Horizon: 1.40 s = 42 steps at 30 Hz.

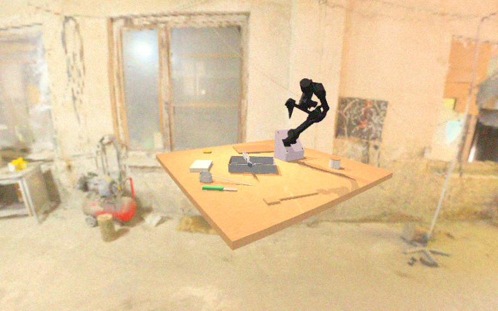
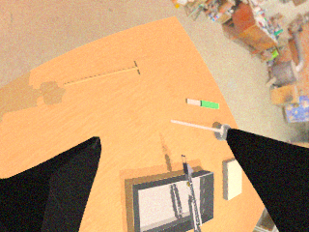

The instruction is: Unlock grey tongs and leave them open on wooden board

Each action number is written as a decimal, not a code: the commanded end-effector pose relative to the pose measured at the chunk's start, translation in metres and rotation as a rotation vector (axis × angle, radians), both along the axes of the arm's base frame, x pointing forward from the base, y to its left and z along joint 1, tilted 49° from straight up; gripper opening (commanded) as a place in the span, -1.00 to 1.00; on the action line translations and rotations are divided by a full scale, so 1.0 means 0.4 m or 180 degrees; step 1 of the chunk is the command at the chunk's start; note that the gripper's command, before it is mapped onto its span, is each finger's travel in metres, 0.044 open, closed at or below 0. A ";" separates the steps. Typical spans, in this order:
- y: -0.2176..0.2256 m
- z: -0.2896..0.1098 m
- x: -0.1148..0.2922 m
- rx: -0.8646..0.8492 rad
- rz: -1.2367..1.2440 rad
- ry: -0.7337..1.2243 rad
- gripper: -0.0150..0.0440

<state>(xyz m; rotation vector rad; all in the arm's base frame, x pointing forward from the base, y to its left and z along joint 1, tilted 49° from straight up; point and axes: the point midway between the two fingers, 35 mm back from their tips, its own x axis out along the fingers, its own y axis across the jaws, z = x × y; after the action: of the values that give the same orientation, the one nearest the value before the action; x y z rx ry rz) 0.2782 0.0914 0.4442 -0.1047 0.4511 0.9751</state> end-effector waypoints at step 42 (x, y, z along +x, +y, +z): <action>-0.090 -1.042 0.247 -0.0727 0.1457 0.1041 1.00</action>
<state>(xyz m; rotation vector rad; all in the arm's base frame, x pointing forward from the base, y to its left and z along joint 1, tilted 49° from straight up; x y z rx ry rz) 0.3753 0.0574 0.0310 -0.2598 0.8622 1.3931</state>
